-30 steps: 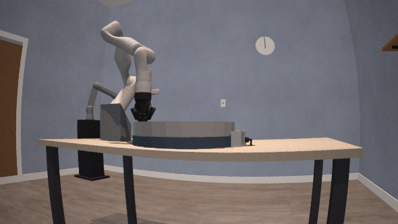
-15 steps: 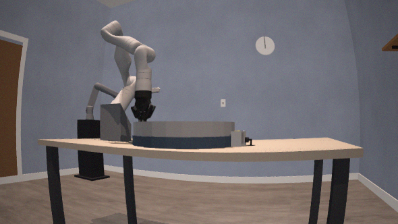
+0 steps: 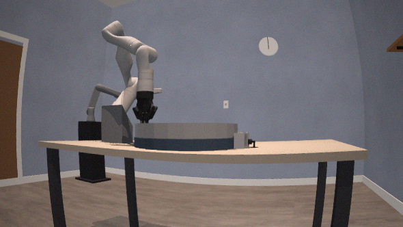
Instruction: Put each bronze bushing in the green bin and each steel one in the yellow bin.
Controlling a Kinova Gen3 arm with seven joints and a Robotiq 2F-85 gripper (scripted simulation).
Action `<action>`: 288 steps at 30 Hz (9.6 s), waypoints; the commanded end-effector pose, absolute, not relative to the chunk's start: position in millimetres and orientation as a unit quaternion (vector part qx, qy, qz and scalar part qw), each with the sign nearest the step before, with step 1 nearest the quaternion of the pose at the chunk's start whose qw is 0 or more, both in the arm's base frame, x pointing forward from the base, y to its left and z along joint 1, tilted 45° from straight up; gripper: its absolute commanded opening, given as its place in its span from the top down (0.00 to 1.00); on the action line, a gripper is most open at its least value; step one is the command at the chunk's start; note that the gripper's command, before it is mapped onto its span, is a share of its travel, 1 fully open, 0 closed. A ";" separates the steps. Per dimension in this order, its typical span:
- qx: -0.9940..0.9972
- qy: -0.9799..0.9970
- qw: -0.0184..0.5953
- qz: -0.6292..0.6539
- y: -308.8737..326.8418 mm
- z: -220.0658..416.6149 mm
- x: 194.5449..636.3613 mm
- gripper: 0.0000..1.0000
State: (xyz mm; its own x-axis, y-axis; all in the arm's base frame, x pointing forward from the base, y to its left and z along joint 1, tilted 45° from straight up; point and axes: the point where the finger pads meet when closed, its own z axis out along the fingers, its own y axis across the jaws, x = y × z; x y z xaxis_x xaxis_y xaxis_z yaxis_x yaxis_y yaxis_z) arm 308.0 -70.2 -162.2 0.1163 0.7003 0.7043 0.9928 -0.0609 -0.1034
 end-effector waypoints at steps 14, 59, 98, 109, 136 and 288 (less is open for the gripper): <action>-0.686 -0.617 0.297 -0.246 -75.8 -157.3 308.7 1.00; -0.686 -0.617 0.297 -0.246 -97.7 -135.7 309.7 1.00; -0.687 -0.616 0.297 -0.246 -75.7 -55.8 324.1 1.00; -0.686 -0.617 0.297 -0.246 -32.2 -11.7 335.1 1.00; -0.686 -0.617 0.297 -0.246 69.3 91.5 360.7 1.00; -0.685 -0.617 0.297 -0.247 208.4 70.9 372.2 1.00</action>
